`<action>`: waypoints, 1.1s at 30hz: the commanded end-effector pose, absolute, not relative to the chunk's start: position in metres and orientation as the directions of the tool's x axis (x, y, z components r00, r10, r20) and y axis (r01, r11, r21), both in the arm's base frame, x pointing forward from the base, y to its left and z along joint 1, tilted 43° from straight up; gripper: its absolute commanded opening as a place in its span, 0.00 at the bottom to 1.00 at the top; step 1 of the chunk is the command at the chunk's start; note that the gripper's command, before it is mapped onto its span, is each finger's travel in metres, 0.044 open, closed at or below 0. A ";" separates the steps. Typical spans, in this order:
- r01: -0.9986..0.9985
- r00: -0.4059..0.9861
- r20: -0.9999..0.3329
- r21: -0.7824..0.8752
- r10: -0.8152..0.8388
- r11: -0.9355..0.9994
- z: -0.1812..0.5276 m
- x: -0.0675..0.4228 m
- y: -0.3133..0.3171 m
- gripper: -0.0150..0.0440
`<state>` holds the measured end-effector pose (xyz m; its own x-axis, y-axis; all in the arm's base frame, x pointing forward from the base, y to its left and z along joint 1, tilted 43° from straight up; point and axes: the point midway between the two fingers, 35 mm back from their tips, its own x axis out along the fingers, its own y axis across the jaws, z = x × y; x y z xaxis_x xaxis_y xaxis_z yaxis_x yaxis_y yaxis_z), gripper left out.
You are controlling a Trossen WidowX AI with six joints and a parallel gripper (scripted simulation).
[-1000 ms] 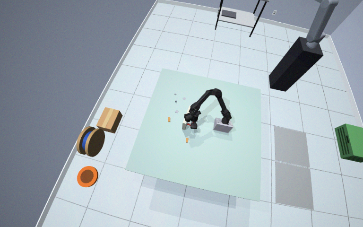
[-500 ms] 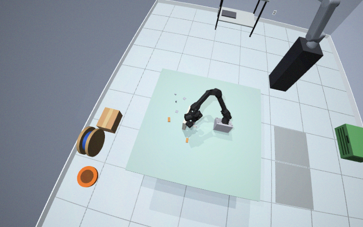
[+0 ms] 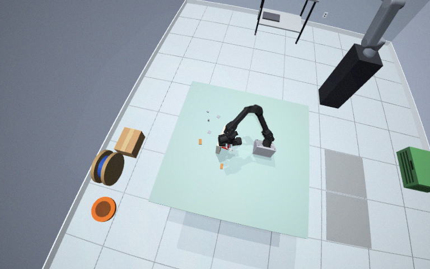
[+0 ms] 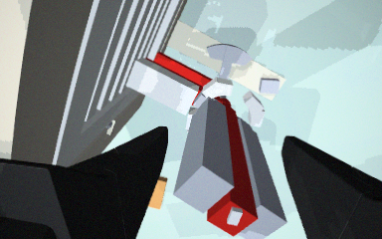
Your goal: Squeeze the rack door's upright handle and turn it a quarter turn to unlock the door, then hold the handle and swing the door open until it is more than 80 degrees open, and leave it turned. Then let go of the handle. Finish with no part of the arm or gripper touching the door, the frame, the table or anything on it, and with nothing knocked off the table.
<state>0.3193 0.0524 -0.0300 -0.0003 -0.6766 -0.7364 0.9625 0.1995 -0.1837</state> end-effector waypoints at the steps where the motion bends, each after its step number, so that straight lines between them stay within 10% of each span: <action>1: 0.994 -0.001 -0.735 0.072 -0.678 -0.080 -0.030 0.319 0.052 0.74; 17: 0.946 -0.001 -0.735 0.219 -0.678 -0.239 -0.030 0.319 0.052 0.74; 25: 0.946 -0.001 -0.735 0.219 -0.678 -0.239 -0.030 0.319 0.052 0.38; 33: 0.946 -0.001 -0.735 0.219 -0.678 -0.239 -0.030 0.319 0.052 0.29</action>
